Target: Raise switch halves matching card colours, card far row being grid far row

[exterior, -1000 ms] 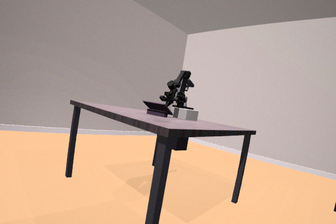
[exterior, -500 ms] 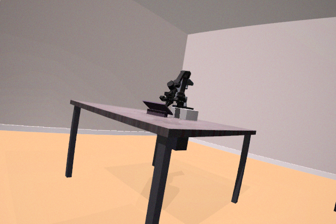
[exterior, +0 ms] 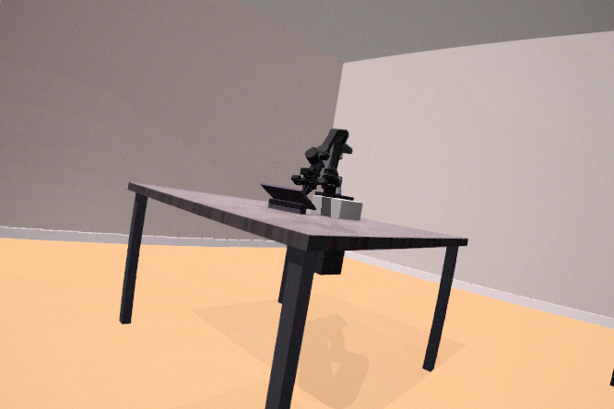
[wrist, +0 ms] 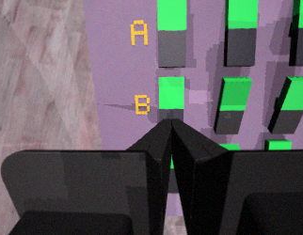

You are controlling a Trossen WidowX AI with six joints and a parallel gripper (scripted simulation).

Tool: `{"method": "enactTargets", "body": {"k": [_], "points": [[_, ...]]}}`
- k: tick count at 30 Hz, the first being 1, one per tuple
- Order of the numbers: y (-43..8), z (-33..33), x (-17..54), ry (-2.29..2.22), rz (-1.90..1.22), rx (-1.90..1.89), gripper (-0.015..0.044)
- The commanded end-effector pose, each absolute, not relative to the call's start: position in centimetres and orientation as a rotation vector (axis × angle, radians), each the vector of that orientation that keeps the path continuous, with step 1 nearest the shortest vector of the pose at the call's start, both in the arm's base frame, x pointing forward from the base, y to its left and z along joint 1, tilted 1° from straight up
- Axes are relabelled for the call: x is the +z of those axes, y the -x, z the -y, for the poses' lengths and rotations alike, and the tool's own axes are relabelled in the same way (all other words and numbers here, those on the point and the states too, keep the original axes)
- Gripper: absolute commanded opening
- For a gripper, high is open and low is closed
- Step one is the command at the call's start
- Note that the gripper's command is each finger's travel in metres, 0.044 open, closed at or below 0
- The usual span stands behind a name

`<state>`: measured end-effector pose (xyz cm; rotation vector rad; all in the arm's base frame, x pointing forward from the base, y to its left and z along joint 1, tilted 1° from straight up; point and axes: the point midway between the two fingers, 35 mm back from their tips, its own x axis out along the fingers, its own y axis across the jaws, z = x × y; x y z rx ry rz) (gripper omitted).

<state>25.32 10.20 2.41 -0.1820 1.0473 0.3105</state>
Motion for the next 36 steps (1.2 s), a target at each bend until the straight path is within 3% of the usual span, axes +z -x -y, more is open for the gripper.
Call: {"method": "enactTargets", "body": {"k": [1, 36], "points": [[-25.3, -10.2, 2.3, 0.183, -1.049, 0.308, 0.0000], [-25.1, -10.1, 3.4, 0.183, -1.054, 0.309, 0.0000]]}}
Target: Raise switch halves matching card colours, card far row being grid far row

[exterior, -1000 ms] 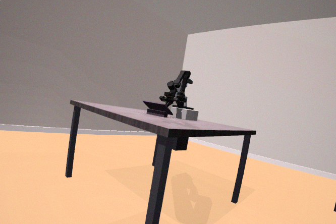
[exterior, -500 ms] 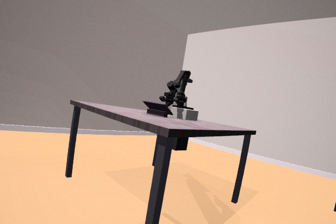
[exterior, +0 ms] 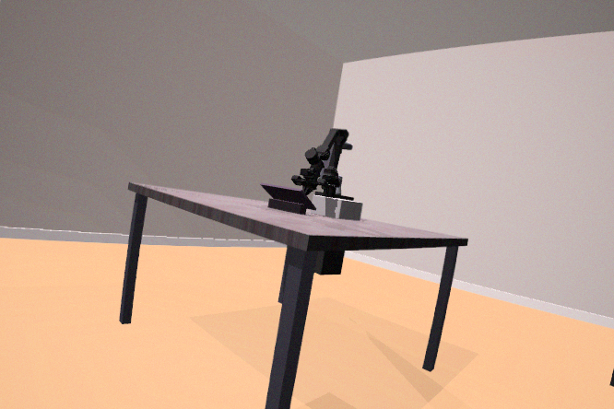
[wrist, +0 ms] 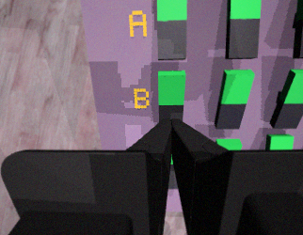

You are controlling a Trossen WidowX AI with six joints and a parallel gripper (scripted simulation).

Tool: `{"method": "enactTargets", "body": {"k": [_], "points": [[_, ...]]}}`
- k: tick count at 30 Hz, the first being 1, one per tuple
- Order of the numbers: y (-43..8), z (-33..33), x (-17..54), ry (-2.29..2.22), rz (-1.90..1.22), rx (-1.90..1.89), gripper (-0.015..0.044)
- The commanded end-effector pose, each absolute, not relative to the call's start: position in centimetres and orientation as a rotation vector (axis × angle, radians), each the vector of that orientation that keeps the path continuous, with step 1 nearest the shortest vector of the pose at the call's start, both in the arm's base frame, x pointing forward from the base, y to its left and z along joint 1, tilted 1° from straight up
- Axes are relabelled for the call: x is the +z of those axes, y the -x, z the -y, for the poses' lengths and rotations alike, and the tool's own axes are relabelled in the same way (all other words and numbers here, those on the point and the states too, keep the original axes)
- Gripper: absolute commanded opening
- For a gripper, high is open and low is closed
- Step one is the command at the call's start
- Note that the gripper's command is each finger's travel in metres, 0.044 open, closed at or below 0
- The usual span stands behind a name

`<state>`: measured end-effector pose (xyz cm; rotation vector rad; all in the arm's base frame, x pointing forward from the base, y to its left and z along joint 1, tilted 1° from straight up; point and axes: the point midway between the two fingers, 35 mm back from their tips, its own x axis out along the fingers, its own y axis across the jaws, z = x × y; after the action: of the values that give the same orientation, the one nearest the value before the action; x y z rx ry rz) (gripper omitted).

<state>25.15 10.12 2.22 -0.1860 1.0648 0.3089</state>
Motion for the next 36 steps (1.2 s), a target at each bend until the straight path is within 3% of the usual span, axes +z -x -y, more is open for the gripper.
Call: {"method": "enactTargets", "body": {"k": [1, 9, 20, 36], "points": [[-24.7, -10.0, 4.4, 0.184, -1.059, 0.309, 0.0000], [-22.8, -9.1, 7.8, 0.188, -1.077, 0.306, 0.0000], [-27.6, -0.4, 8.7, 0.197, -1.074, 0.300, 0.0000], [-29.7, -1.0, 4.8, 0.201, -1.098, 0.298, 0.0000]]}}
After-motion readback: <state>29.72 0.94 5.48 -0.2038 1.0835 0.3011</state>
